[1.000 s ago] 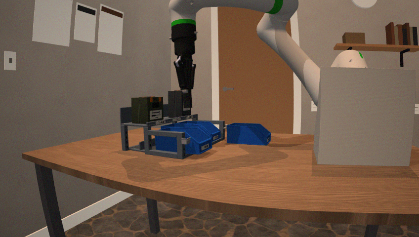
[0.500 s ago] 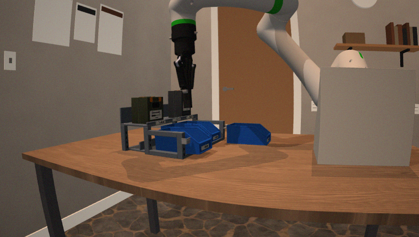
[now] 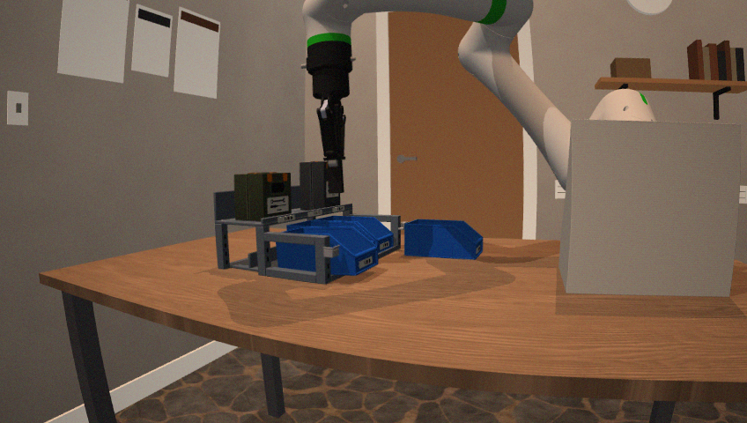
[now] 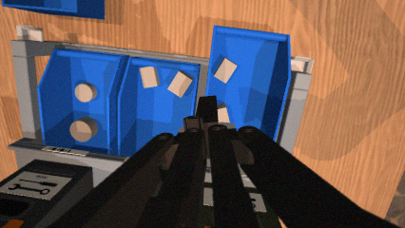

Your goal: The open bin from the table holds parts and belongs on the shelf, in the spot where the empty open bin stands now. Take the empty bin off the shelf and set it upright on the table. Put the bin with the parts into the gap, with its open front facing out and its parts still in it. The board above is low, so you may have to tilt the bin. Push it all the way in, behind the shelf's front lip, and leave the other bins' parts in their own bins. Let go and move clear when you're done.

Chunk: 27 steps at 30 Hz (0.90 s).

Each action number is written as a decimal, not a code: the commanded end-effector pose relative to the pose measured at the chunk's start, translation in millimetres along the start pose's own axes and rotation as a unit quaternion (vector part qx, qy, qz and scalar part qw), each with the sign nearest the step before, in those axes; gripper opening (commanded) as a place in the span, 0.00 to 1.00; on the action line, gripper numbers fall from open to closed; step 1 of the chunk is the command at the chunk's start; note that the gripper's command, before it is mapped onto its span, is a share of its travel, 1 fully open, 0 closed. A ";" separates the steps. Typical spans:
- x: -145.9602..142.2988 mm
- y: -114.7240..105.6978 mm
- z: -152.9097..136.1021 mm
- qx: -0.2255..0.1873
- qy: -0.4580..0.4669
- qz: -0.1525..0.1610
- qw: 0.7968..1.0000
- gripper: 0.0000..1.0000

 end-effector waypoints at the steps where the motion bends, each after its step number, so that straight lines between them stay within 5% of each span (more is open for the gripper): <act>1: 1.6 -0.7 2.2 -0.001 -0.058 -0.002 0.998 0.10; 8: 7.8 1.8 13.9 -0.004 -0.252 0.000 0.968 0.10; 15: 15.9 5.7 30.7 -0.008 -0.408 0.006 0.913 0.10; 17: 15.9 5.7 30.7 -0.008 -0.408 0.006 0.913 0.10; 18: 17.2 6.3 33.5 -0.009 -0.471 0.007 0.882 0.10; 27: 27.5 13.6 60.2 -0.010 -0.642 0.017 0.766 0.10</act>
Point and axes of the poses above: the point where the finger pads meet when closed, its own y axis out along the fingers, its own x axis across the jaws, z = x × y, the point moved 5 cm from there along -y, back along the fingers, and after that the axes turned 15 degrees about y, right-handed, at the moved point
